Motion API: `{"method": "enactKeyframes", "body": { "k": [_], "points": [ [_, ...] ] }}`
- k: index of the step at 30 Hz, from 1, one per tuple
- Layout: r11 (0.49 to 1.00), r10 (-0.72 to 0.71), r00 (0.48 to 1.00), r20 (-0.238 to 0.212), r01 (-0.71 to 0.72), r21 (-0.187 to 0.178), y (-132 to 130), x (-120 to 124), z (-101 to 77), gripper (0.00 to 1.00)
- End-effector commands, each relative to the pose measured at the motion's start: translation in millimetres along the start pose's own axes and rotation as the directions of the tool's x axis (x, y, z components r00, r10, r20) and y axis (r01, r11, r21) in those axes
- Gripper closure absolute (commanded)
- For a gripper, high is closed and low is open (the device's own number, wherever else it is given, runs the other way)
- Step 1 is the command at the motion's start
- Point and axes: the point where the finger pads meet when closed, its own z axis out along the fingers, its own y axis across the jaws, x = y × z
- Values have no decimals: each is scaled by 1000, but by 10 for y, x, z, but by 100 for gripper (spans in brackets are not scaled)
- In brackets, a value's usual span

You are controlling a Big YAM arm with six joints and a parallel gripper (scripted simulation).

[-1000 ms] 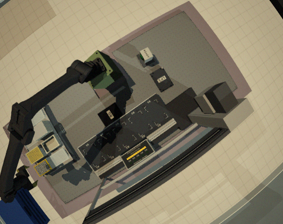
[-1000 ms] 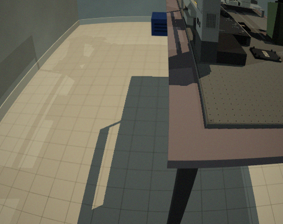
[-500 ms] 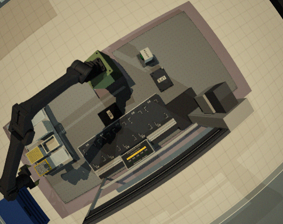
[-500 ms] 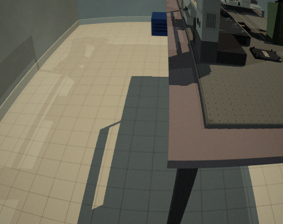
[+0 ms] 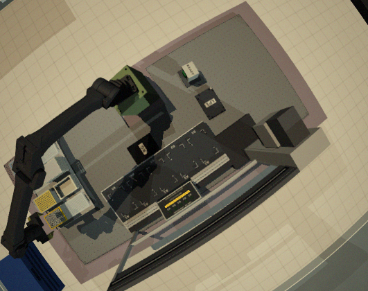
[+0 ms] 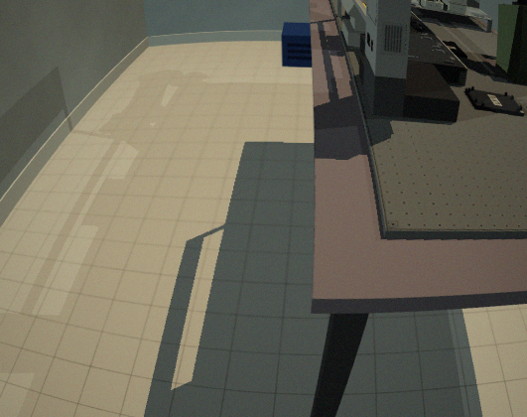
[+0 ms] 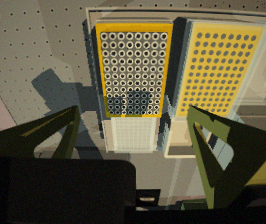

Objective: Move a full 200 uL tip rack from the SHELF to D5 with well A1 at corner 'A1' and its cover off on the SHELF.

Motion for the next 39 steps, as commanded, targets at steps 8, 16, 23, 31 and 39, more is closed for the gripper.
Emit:
{"method": "enactKeyframes", "body": {
  "k": [8, 16, 23, 31, 39],
  "points": [
    [1000, 2, 1000, 13, -2, -8, -35, -75, 187, 0],
    [999, 9, 997, 80, -6, -40, 36, -275, -70, 0],
    [1000, 4, 1000, 13, -4, -7, -48, -79, 405, 0],
    [1000, 2, 1000, 25, -2, -14, -11, -115, 457, 0],
    [1000, 3, 1000, 14, -3, -8, -40, -77, 636, 0]
  ]
}}
